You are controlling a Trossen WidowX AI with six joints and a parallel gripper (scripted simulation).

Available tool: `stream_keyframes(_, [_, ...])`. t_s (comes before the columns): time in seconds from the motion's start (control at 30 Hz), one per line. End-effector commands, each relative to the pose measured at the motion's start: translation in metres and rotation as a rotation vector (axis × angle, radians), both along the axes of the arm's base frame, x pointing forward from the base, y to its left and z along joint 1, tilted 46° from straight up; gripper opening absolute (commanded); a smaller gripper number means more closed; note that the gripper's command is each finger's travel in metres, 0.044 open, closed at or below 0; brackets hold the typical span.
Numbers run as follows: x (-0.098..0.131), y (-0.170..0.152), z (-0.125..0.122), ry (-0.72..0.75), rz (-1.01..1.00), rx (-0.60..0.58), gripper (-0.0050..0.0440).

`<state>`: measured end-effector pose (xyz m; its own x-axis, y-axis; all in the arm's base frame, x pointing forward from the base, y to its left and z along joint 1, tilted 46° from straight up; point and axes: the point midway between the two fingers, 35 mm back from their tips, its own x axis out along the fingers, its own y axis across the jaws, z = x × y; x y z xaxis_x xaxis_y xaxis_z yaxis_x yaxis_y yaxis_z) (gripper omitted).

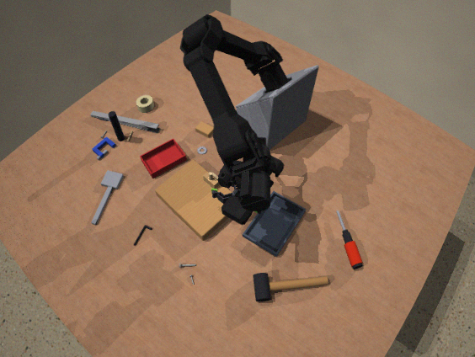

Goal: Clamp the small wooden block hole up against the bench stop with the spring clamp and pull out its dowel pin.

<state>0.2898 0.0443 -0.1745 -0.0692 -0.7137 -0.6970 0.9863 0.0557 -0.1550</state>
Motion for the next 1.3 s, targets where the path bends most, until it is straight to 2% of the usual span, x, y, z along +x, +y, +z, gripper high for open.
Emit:
stream_keyframes(0.0, [-0.004, -0.006, -0.006, -0.005, -0.017, -0.012, 0.0])
stream_keyframes(1.27, [-0.005, -0.037, -0.032, -0.134, -0.142, -0.029, 0.0])
